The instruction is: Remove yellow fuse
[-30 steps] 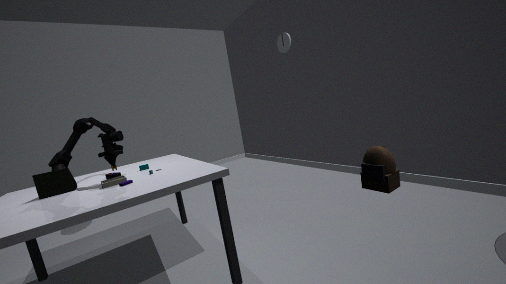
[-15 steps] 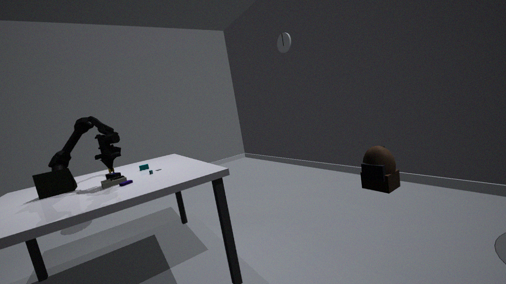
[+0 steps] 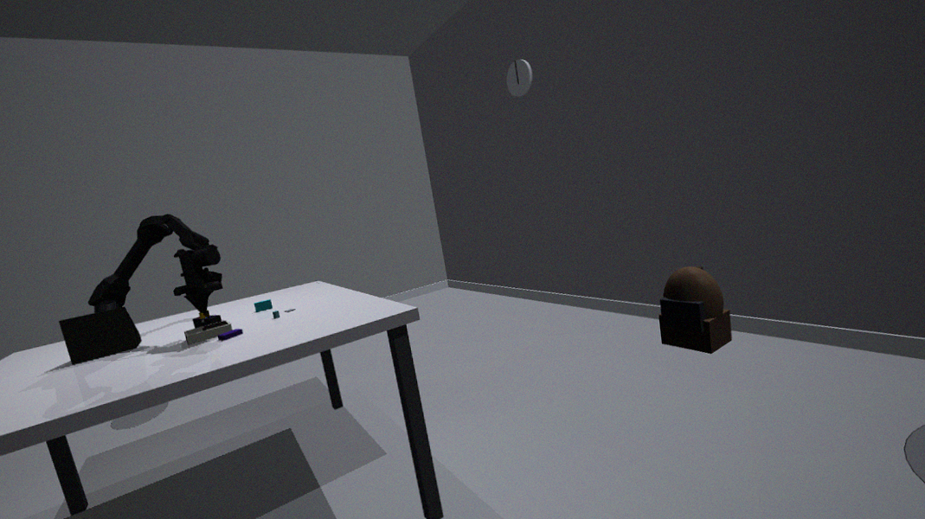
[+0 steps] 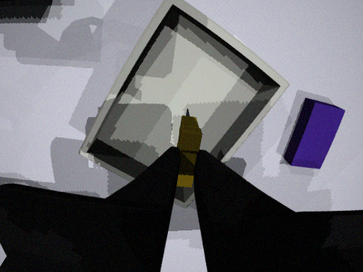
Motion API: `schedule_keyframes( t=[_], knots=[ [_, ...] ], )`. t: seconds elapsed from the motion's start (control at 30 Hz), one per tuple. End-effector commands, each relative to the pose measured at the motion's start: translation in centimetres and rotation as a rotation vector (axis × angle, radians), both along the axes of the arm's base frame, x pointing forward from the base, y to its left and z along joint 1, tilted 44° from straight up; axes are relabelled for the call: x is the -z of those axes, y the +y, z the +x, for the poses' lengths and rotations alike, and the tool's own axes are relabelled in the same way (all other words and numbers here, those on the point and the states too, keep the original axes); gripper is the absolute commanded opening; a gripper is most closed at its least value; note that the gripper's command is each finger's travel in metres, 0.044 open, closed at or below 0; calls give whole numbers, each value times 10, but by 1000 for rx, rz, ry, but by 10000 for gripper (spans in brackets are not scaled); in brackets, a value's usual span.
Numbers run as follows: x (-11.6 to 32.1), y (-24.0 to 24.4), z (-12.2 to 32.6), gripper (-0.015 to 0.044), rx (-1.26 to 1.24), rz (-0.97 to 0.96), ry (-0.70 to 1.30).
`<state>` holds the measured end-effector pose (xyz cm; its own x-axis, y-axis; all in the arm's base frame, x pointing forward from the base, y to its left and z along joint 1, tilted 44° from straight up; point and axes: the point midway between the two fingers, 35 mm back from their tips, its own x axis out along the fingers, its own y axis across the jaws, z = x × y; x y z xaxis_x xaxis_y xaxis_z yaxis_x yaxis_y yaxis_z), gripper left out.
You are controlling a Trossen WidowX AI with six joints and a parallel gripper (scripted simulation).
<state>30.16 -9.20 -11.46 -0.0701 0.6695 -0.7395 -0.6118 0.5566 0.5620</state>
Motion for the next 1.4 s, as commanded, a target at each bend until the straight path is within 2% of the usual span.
schedule_keyframes(
  t=[0.0, 0.47, 0.9, 1.03, 1.37],
  knots=[
    [6, 7, -1, 0, 3, 5, 5],
    [19, 19, -3, 0, 3, 6, 5],
    [15, 14, -2, 330, -1, 2, 2],
    [-10, -8, 0, 330, 3, 5, 5],
    [-10, -8, 0, 330, 3, 5, 5]
  ],
)
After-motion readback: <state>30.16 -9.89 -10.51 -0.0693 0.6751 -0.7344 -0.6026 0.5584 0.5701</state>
